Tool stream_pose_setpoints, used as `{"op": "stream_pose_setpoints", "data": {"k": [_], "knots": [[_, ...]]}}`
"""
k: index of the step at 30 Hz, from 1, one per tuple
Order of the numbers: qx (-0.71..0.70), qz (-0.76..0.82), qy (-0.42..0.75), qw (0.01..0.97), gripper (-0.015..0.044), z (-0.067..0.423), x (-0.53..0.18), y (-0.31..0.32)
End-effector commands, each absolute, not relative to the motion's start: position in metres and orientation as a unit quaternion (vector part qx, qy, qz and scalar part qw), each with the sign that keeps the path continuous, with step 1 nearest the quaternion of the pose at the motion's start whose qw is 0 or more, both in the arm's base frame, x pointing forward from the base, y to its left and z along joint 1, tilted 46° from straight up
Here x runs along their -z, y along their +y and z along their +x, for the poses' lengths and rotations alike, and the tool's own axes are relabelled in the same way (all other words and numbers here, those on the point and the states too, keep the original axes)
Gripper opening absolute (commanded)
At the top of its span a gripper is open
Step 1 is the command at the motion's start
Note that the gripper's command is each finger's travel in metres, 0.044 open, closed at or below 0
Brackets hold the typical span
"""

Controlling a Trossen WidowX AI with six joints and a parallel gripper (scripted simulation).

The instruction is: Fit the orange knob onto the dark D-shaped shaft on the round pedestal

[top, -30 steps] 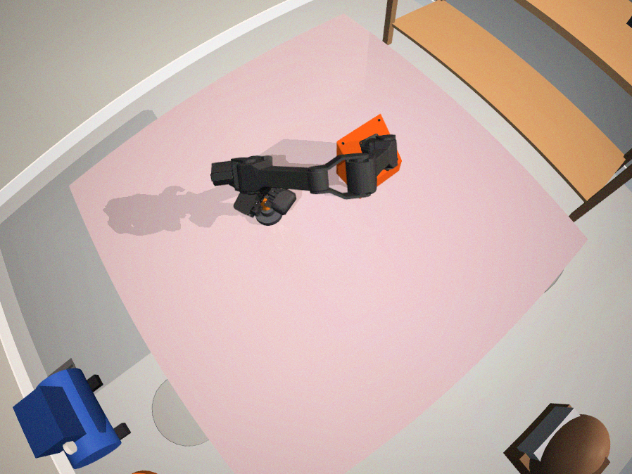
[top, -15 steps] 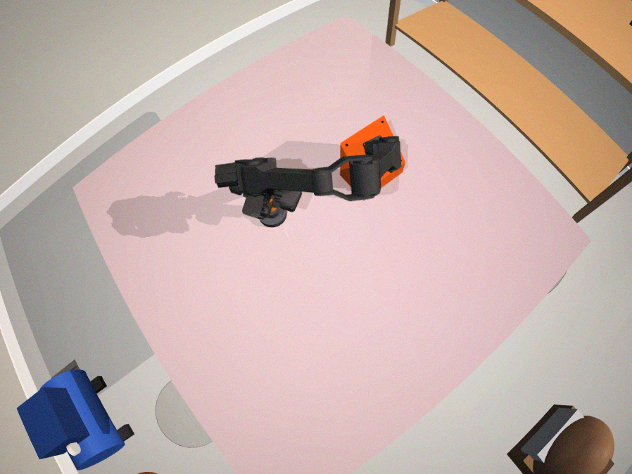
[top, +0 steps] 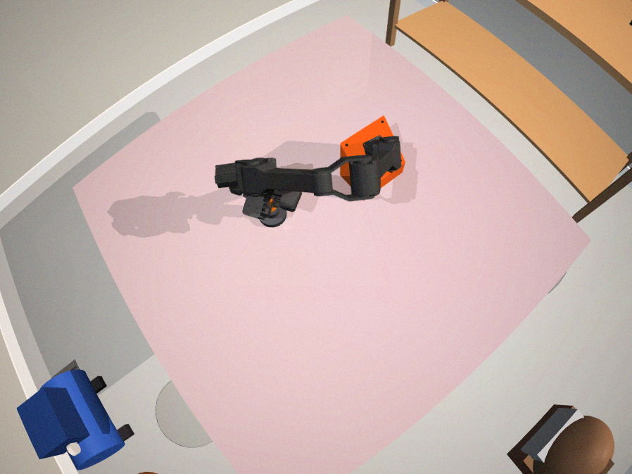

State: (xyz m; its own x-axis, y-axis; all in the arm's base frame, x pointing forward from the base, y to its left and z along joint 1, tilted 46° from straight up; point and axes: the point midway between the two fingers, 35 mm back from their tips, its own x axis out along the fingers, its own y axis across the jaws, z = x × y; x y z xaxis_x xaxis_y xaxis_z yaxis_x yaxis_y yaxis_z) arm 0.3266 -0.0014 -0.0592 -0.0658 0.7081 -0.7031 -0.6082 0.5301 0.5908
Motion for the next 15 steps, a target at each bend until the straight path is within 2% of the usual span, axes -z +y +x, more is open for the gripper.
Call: {"op": "stream_pose_setpoints", "data": {"k": [1,15], "knots": [[-0.484,0.044,0.545,0.683,0.0000,0.3267,0.0593,-0.0010],[-0.484,0.044,0.545,0.683,0.0000,0.3278,0.0554,-0.0033]]}}
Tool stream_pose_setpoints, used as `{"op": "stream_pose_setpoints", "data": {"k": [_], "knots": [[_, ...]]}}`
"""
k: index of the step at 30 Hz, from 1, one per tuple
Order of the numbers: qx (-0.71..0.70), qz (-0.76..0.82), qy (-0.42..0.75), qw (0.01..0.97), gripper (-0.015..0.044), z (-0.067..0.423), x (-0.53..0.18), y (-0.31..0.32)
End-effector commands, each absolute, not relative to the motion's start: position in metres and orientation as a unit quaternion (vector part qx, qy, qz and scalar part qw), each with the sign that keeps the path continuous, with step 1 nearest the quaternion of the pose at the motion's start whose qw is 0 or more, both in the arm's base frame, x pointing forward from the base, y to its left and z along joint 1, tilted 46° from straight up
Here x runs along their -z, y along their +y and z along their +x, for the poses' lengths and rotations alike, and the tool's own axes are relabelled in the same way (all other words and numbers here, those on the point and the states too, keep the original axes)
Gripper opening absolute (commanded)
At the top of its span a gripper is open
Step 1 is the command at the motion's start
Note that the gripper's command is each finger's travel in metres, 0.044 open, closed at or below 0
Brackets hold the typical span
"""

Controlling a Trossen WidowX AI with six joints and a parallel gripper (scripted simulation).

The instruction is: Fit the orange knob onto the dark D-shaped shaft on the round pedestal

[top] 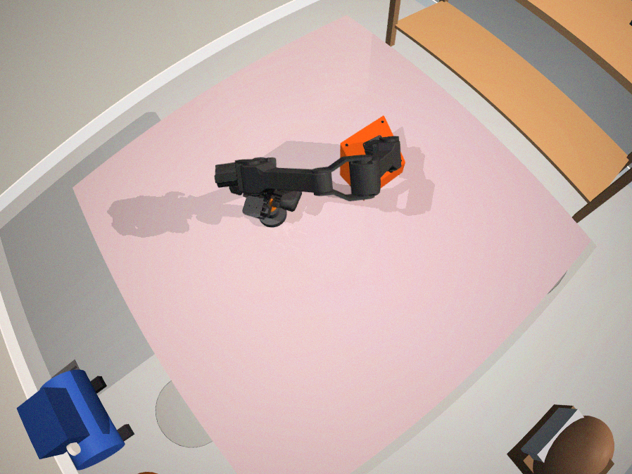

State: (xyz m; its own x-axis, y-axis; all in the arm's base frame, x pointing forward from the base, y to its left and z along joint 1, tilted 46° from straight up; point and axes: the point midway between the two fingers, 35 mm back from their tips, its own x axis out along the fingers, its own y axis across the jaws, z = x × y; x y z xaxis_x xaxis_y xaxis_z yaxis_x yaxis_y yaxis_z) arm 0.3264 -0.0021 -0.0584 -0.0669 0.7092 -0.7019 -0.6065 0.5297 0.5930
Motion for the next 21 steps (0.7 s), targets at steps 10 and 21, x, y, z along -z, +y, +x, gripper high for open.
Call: {"op": "stream_pose_setpoints", "data": {"k": [10,21], "knots": [[-0.539,-0.028,0.492,0.683,0.0000,0.3276,0.0570,-0.0023],[-0.539,-0.028,0.492,0.683,0.0000,0.3269,0.0594,-0.0018]]}}
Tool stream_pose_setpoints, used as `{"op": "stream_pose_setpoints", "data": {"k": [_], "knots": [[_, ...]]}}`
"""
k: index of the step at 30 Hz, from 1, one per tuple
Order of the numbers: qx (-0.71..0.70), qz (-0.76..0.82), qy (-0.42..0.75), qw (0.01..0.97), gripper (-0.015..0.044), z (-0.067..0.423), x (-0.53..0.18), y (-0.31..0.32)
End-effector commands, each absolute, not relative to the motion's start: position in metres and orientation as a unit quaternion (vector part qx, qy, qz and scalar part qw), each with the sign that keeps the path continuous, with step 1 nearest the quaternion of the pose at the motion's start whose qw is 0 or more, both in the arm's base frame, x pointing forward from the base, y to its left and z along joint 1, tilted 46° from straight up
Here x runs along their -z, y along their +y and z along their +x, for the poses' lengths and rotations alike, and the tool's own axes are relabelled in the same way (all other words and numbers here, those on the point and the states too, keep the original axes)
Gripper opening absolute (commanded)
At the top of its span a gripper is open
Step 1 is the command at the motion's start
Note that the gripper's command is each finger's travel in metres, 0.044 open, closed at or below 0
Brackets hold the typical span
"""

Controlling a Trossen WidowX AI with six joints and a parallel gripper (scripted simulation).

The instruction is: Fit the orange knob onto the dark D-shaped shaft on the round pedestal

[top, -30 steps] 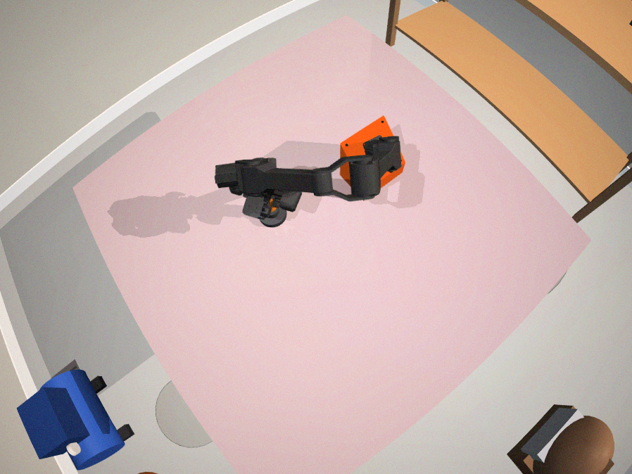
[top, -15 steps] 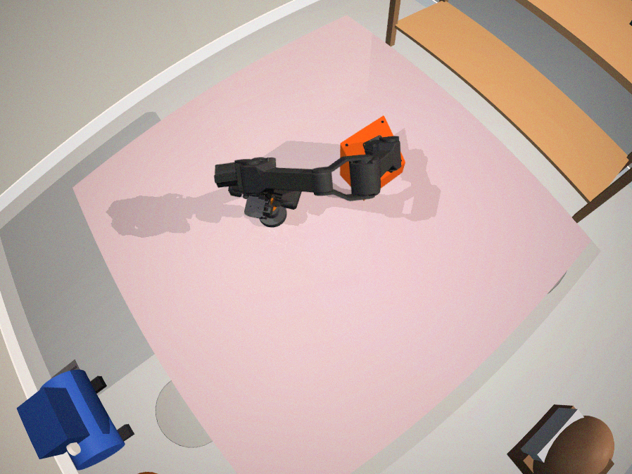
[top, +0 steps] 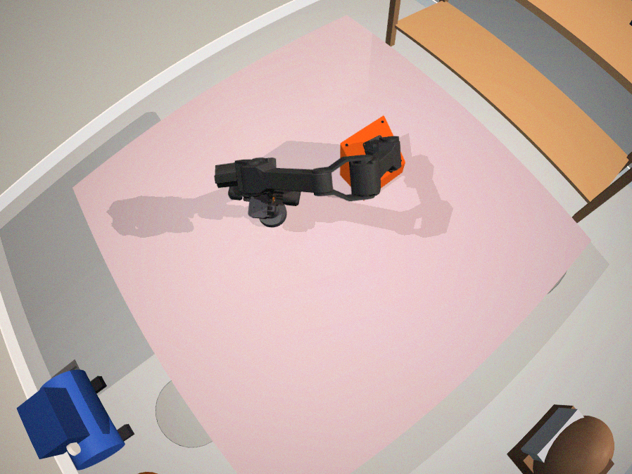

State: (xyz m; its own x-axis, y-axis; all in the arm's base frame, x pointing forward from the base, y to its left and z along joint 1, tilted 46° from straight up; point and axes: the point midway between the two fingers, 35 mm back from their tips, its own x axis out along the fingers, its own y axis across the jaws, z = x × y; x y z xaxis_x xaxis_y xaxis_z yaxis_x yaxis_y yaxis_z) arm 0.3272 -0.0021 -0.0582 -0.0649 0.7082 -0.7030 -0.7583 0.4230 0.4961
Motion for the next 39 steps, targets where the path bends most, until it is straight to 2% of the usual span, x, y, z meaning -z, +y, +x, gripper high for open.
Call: {"op": "stream_pose_setpoints", "data": {"k": [1,30,39], "knots": [[-0.539,-0.028,0.492,0.683,0.0000,0.3268,0.0595,-0.0017],[-0.539,-0.028,0.492,0.683,0.0000,0.3277,0.0561,-0.0036],[-0.587,-0.099,0.433,0.677,0.0000,0.3272,0.0567,-0.0024]]}}
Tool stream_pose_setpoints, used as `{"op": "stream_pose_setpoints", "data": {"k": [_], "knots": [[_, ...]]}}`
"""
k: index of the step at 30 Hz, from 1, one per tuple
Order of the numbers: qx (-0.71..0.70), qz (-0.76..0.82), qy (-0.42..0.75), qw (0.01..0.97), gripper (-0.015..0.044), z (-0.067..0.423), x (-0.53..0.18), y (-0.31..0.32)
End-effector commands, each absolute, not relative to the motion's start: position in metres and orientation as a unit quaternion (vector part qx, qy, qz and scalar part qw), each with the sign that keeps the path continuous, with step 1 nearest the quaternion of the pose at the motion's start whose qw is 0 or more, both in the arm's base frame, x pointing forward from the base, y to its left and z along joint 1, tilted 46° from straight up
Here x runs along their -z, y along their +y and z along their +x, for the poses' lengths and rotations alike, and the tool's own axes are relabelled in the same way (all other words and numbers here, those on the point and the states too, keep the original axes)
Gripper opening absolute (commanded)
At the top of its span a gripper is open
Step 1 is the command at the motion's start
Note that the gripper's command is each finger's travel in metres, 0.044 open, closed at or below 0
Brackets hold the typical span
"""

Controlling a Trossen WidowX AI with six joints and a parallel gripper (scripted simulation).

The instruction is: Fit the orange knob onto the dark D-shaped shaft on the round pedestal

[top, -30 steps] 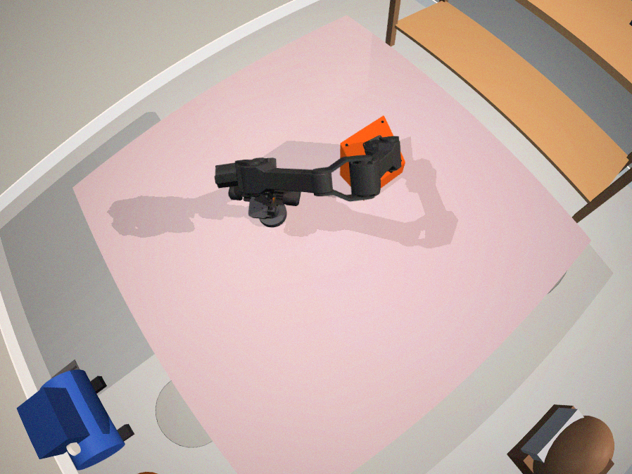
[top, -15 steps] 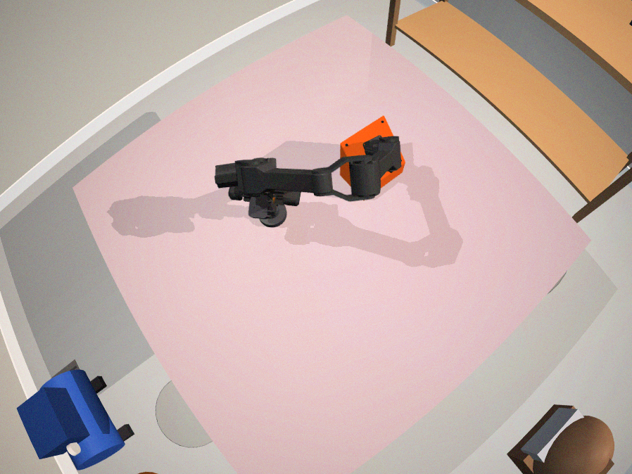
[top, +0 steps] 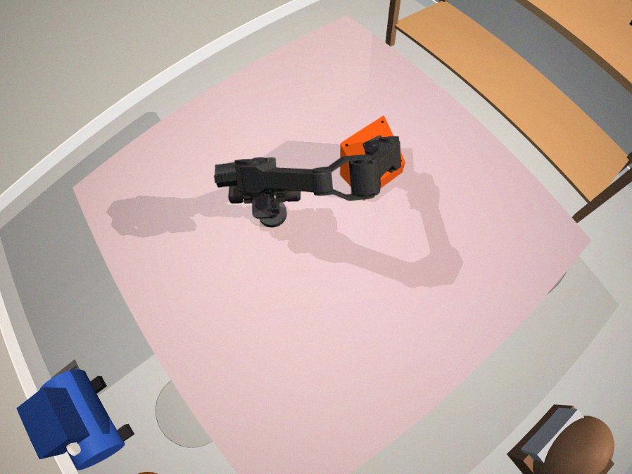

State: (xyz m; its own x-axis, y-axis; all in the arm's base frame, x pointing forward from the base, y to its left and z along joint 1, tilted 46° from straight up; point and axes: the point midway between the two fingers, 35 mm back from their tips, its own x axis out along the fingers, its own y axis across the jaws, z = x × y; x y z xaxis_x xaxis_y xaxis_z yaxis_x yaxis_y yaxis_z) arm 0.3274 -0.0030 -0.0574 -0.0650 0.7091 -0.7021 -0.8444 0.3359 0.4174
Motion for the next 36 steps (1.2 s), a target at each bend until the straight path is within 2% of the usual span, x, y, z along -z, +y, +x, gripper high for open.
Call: {"op": "stream_pose_setpoints", "data": {"k": [1,36], "knots": [[-0.587,-0.099,0.433,0.677,0.0000,0.3271,0.0569,-0.0022],[-0.587,-0.099,0.433,0.677,0.0000,0.3278,0.0595,-0.0006]]}}
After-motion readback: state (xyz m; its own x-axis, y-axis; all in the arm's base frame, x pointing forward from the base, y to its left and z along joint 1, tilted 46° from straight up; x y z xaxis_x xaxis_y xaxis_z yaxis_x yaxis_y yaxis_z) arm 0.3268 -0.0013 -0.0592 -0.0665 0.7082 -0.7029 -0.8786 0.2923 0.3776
